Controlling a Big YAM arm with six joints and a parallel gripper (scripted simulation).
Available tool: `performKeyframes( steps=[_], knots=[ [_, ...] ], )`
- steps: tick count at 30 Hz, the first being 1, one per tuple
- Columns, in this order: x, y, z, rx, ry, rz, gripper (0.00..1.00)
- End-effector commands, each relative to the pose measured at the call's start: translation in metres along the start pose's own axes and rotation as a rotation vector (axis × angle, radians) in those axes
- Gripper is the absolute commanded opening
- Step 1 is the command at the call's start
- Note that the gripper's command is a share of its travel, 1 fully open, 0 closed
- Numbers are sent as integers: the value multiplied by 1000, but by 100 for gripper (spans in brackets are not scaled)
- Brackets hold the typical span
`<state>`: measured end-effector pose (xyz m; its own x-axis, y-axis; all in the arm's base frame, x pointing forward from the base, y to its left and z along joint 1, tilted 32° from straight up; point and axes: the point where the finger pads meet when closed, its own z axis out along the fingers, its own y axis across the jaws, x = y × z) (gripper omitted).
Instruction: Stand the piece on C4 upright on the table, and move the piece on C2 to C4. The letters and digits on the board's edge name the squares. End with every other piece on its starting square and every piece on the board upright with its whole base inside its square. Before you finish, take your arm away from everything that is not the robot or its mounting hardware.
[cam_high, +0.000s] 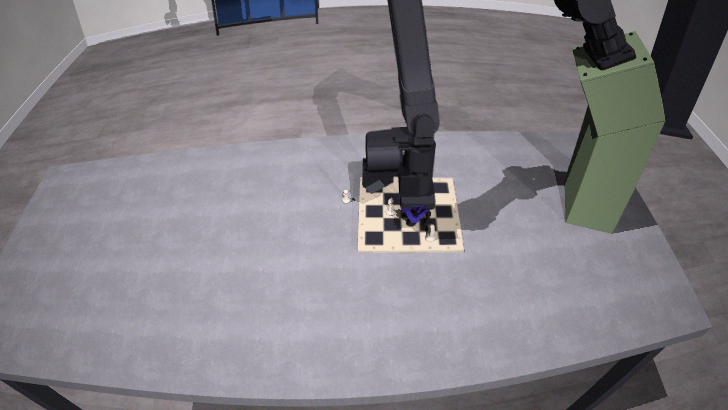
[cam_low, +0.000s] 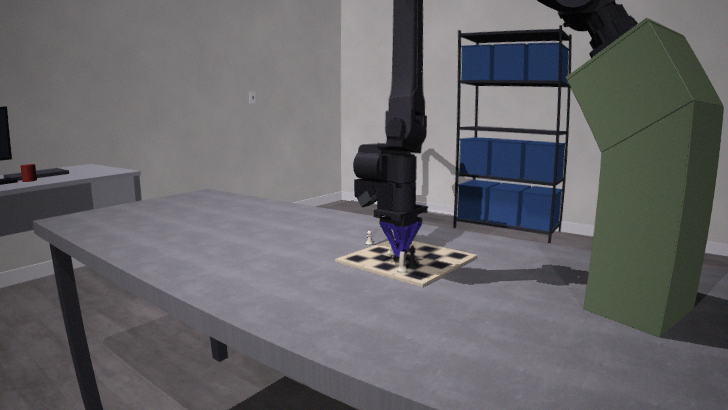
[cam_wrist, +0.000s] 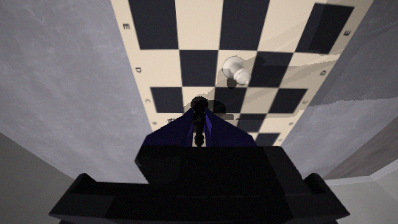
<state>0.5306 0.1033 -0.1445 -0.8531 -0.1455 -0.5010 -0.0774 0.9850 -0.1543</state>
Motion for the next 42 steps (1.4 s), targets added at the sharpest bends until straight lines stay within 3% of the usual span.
performKeyframes(
  steps=[1,42],
  knots=[
    [-16,-2,-7,-3,-22,-3,0],
    [-15,3,-7,-6,-26,-12,0]
  ],
)
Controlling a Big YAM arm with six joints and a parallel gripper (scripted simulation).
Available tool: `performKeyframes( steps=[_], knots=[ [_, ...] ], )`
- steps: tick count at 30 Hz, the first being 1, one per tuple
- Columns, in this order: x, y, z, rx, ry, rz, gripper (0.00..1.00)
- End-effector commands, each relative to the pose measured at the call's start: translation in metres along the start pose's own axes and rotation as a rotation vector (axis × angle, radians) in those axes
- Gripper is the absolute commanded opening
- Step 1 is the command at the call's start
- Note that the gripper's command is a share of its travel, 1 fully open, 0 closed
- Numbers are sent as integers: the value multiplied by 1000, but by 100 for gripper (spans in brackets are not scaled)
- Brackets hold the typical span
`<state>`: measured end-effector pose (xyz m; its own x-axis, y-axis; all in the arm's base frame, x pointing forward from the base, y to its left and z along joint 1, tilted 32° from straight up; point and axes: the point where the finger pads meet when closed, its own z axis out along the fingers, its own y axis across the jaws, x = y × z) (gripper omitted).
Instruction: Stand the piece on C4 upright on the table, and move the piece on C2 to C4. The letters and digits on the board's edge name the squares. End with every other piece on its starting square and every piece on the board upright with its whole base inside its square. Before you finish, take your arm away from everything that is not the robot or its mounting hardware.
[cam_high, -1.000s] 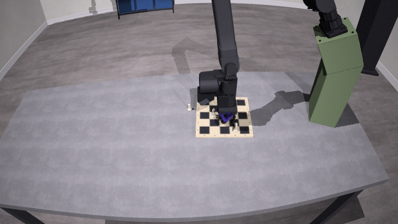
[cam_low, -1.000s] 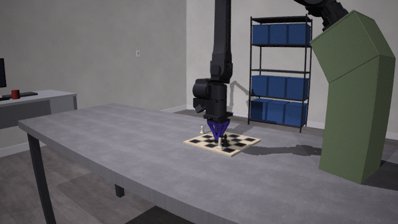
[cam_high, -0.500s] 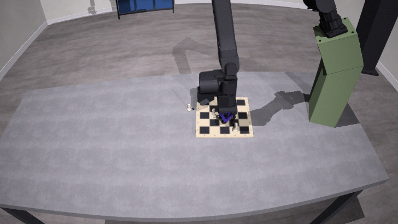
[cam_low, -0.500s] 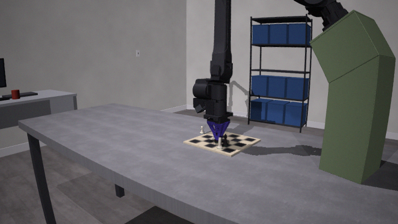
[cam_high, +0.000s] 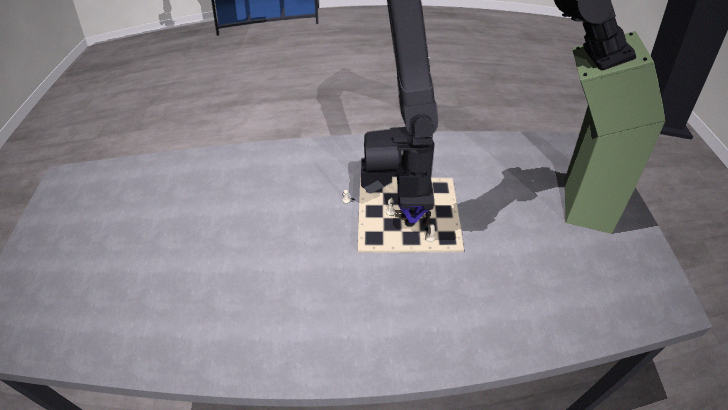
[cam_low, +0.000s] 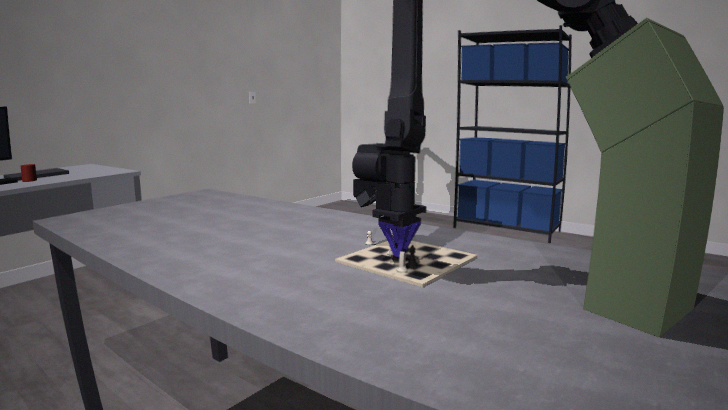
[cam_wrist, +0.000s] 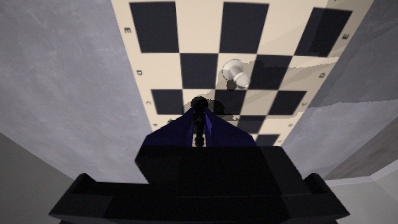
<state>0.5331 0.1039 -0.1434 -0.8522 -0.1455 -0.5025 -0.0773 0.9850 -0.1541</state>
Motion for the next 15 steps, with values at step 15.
performKeyframes(
  steps=[15],
  knots=[
    [-9,5,-7,-7,-25,-16,0]
  ],
)
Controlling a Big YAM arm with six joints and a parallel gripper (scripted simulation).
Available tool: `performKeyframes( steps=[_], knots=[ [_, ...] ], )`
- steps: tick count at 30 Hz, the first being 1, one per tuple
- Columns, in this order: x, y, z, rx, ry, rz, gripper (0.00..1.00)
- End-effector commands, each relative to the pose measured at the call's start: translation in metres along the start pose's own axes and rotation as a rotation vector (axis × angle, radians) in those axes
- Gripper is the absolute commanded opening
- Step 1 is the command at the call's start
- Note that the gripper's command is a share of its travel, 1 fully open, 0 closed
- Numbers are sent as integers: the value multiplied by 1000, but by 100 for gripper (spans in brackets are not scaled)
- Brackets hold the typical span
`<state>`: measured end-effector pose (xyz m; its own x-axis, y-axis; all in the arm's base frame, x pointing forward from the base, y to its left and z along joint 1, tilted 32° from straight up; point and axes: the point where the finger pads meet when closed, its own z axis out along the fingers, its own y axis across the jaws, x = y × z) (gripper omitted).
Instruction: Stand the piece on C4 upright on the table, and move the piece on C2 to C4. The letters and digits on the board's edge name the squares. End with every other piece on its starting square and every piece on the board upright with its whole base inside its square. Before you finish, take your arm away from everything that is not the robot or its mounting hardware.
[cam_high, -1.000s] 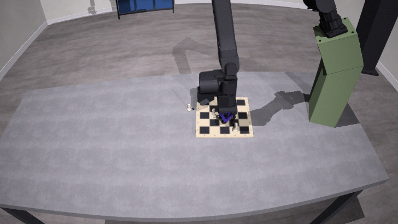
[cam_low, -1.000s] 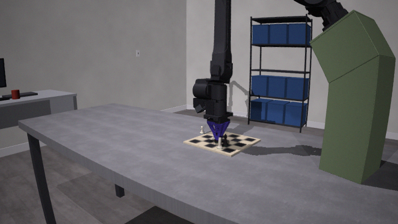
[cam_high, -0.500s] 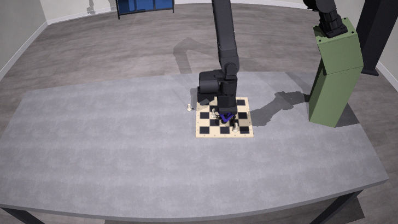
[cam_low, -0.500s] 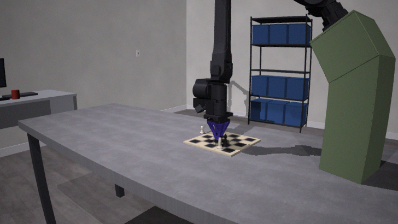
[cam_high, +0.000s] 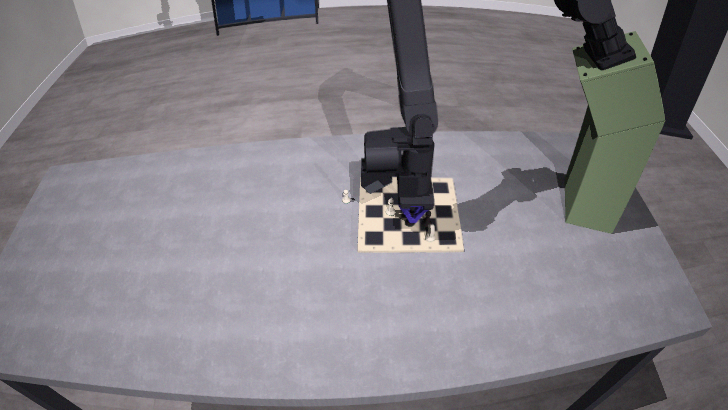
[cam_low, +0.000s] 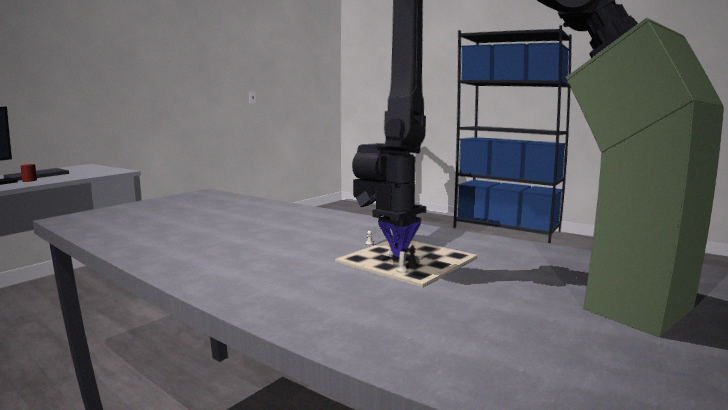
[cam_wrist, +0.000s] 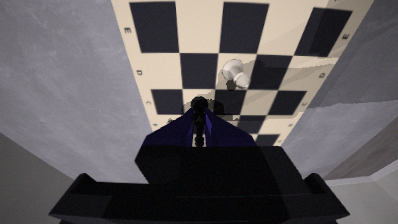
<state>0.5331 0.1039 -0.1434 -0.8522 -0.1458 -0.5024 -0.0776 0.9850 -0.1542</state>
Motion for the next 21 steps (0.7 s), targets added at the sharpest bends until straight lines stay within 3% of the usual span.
performKeyframes(
  steps=[1,21],
  knots=[
    [-9,5,-7,-7,-25,-15,0],
    [-6,5,-3,-6,-19,-16,0]
  ],
)
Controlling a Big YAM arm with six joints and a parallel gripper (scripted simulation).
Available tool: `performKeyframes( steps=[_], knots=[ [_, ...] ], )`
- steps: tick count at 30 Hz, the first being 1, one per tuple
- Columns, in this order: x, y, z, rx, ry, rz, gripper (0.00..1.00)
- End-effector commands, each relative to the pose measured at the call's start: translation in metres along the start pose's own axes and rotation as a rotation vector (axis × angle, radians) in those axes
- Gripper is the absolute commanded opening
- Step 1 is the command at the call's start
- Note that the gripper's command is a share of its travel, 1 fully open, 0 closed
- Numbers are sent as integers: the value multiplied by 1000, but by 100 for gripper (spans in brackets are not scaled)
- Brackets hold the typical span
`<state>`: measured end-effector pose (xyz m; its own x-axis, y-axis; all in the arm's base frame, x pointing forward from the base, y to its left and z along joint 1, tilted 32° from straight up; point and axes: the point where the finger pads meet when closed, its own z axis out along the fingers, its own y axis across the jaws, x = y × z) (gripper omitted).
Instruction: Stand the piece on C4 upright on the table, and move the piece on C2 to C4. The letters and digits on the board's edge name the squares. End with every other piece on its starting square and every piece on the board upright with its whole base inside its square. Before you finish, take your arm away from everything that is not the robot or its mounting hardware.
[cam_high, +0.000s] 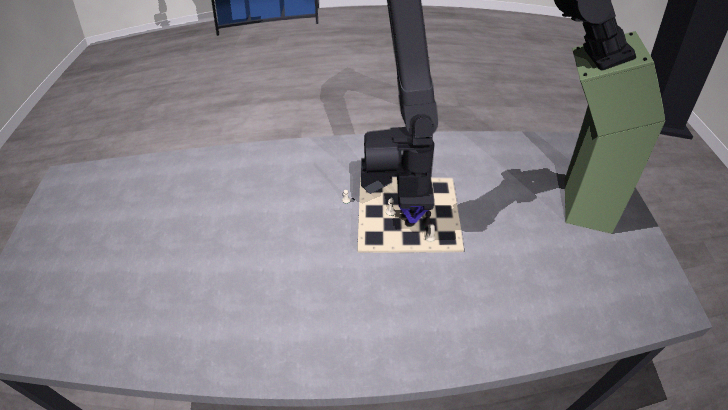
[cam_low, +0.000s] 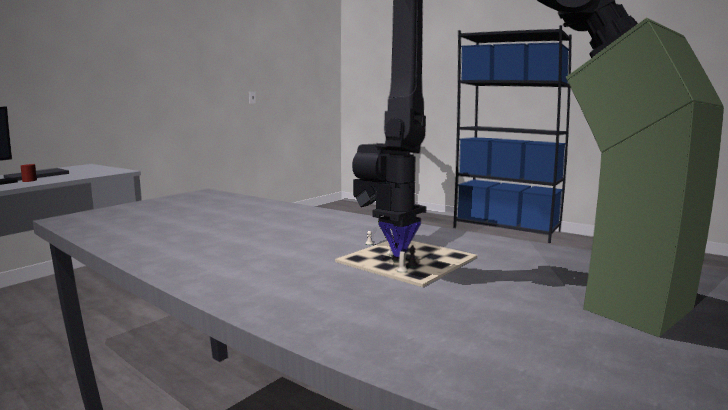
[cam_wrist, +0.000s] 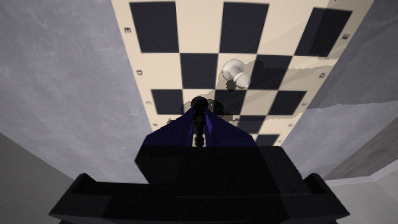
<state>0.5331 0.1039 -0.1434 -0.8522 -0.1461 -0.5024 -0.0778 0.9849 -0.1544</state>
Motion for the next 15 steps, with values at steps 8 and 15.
performKeyframes(
  steps=[8,15],
  knots=[
    [-12,3,-1,-5,-32,-8,0],
    [-13,1,-3,-4,-31,-6,0]
  ],
)
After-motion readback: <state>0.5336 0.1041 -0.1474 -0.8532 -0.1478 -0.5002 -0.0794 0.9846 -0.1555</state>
